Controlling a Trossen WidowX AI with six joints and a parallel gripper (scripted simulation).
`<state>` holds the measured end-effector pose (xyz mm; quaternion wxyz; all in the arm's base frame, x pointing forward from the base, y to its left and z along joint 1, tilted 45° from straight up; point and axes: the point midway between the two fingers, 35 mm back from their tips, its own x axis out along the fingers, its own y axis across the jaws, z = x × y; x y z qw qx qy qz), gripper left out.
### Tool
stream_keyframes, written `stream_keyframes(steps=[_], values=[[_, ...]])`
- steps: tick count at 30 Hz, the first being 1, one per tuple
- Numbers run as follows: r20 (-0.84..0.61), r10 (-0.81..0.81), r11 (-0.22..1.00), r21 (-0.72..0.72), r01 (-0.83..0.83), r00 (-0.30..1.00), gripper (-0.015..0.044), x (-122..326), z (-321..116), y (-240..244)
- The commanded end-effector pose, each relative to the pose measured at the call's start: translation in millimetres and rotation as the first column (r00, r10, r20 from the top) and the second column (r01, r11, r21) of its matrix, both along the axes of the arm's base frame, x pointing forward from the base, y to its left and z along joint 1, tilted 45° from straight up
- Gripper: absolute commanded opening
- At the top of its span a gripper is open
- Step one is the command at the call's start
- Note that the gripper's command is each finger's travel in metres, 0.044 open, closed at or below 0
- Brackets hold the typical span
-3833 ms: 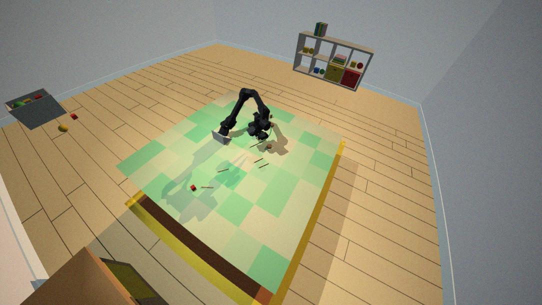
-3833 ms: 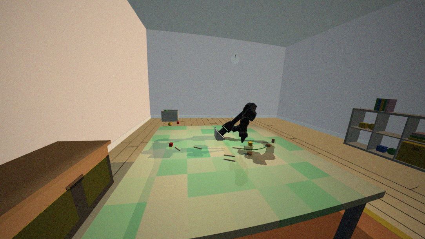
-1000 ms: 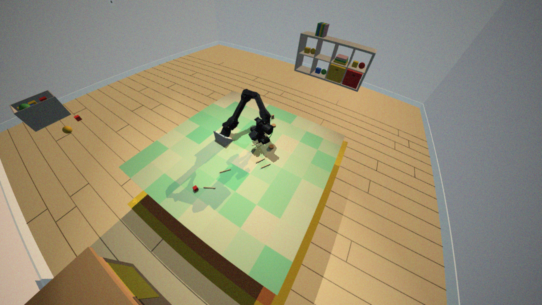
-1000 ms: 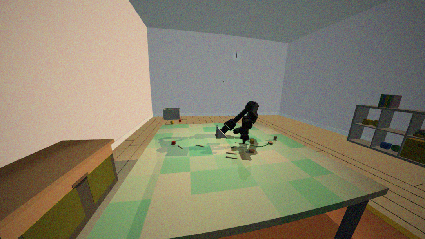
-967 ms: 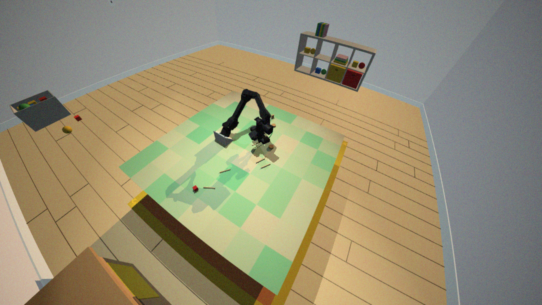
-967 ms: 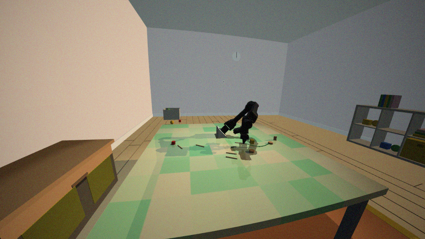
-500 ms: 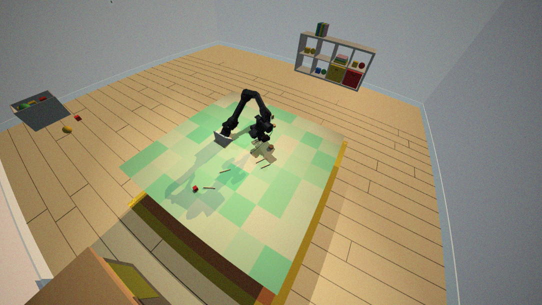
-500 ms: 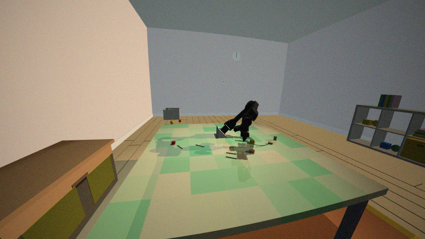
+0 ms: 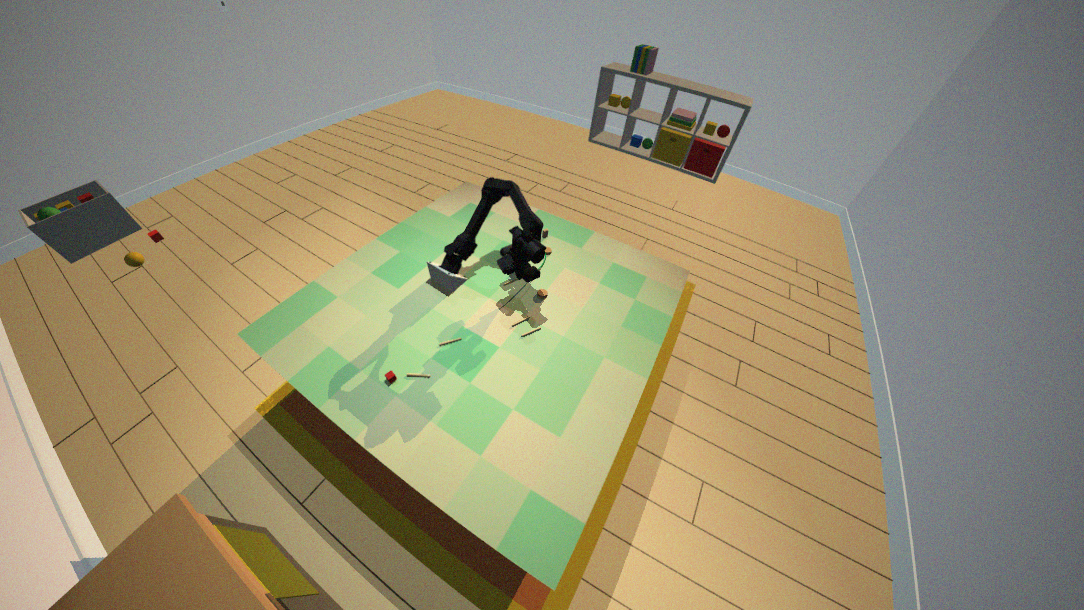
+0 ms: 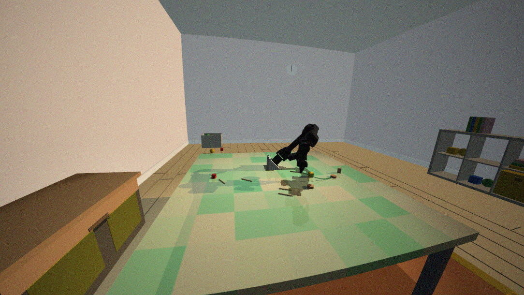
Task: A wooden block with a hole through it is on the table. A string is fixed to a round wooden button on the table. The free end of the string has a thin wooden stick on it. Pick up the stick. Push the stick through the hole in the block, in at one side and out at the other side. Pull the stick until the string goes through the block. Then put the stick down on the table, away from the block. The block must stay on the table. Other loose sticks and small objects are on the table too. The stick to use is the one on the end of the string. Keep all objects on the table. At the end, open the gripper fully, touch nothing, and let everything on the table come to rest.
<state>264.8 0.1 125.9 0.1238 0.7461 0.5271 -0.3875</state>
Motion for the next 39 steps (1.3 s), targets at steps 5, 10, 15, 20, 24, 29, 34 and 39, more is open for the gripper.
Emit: stream_keyframes(steps=[5,10,15,20,24,29,34,39], values=[[0.017,0.018,1.0,-0.004,-0.018,1.0,0.0,0.6,0.4,0.2],[0.141,0.15,0.988,-0.043,-0.146,0.978,0.0,4.6,3.7,1.8],[0.261,0.286,0.958,-0.099,-0.269,0.922,0.0,8.8,7.2,3.7],[0.367,0.416,0.909,-0.169,-0.38,0.832,0.0,12.9,10.7,5.7],[0.439,0.512,0.859,-0.234,-0.456,0.738,0.0,16.2,13.6,7.6],[0.512,0.618,0.782,-0.323,-0.533,0.597,0.0,20.2,17.4,10.3],[0.561,0.704,0.695,-0.418,-0.585,0.435,0.0,24.1,21.0,12.7],[0.586,0.768,0.599,-0.515,-0.613,0.259,0.0,27.9,24.5,15.1]])
